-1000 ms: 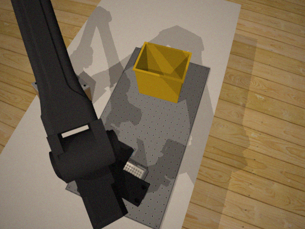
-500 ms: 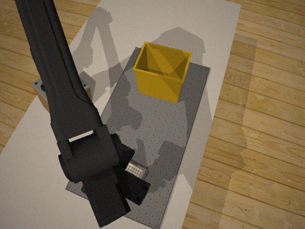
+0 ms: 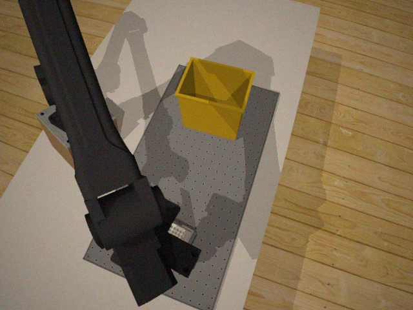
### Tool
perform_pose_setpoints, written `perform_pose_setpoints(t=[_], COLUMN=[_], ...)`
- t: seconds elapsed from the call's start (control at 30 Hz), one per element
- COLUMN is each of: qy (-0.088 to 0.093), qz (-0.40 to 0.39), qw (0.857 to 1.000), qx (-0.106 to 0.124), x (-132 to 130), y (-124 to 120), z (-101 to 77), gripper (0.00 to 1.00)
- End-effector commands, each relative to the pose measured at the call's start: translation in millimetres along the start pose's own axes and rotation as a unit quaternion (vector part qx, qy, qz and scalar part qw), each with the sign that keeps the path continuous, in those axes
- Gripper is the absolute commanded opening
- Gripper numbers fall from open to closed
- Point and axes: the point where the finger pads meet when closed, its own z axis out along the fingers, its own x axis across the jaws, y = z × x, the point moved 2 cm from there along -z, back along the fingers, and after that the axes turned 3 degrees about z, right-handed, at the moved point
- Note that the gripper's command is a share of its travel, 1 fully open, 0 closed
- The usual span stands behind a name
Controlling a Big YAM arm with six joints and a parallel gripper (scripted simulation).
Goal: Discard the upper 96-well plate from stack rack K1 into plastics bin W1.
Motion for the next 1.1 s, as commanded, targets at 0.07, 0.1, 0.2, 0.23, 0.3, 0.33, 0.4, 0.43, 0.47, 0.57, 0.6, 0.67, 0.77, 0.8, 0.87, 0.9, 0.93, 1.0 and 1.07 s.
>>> perform_pose_setpoints(t=[0.07,0.1,0.2,0.23,0.3,0.33,0.4,0.43,0.47,0.57,0.6,0.67,0.77,0.8,0.87,0.9,0.93,1.0,1.07], qy=[-0.002,-0.002,0.001,0.001,-0.002,0.000,0.001,0.001,0.001,-0.003,0.001,0.001,-0.001,0.001,0.001,-0.001,-0.002,0.000,0.001], qz=[-0.001,-0.001,0.003,0.004,0.000,0.000,0.000,0.000,0.000,0.004,0.003,0.001,0.001,0.003,0.004,0.001,-0.001,0.000,0.004], qw=[1.000,1.000,1.000,1.000,1.000,1.000,1.000,1.000,1.000,1.000,1.000,1.000,1.000,1.000,1.000,1.000,1.000,1.000,1.000], qx=[-0.006,-0.006,-0.002,-0.003,-0.007,-0.004,-0.002,-0.002,-0.002,-0.010,-0.002,-0.001,-0.005,-0.002,-0.002,-0.006,-0.007,-0.004,-0.004], x=[-0.2,-0.1,-0.9,-1.4,-1.3,0.8,1.4,1.4,1.4,-5.0,-0.7,1.4,-0.4,-0.6,-0.7,-0.6,-0.2,0.8,-3.4], y=[8.6,8.8,3.7,3.4,8.9,6.5,4.4,4.4,4.4,9.3,3.4,4.2,6.8,3.2,3.1,7.7,10.0,7.0,2.1], z=[7.7,9.3,16.8,18.3,18.6,22.8,27.6,27.6,27.6,26.5,33.7,37.7,40.4,43.7,47.1,46.5,47.3,50.9,52.6], gripper=[1.00,1.00,1.00,1.00,1.00,1.00,1.00,1.00,1.00,1.00,1.00,1.00,1.00,1.00,1.00,1.00,1.00,1.00,1.00])
